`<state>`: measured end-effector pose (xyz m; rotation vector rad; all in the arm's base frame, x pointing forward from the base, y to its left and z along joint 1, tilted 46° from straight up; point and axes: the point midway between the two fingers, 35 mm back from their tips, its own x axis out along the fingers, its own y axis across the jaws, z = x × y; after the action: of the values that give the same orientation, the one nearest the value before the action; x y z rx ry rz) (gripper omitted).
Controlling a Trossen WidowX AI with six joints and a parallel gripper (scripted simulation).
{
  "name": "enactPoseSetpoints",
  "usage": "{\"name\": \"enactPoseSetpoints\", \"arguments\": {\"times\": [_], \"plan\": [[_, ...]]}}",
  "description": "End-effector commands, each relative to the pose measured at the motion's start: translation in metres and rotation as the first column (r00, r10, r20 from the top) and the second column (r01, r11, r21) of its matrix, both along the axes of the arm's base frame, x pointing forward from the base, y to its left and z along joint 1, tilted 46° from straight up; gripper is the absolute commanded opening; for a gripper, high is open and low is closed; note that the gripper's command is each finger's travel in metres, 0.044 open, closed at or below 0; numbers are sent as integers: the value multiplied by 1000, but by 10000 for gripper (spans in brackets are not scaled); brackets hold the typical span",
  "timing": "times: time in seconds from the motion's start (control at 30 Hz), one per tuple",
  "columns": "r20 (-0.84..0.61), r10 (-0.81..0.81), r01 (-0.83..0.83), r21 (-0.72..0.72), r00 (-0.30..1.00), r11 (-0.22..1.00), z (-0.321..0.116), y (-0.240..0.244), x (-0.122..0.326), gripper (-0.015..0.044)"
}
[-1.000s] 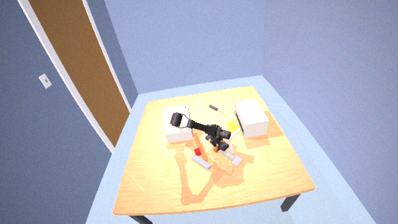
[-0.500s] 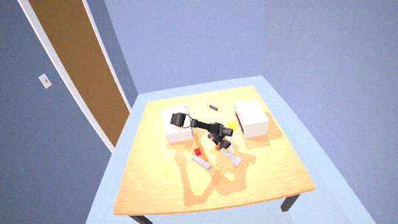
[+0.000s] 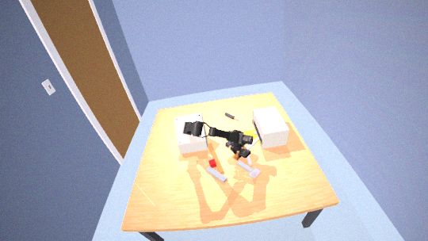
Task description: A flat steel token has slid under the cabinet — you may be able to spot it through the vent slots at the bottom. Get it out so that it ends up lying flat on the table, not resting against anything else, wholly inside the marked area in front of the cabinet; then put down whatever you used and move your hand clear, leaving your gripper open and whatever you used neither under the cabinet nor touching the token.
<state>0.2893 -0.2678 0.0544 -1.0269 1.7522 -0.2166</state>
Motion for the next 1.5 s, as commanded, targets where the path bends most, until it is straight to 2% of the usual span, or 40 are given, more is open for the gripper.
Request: {"name": "enactPoseSetpoints", "arguments": {"times": [0.0,1.47], "plan": [[5,2,-2,2,1000,1000,-4,3,8,0],[7,2,-2,3,1000,1000,-31,23,59,0]]}}
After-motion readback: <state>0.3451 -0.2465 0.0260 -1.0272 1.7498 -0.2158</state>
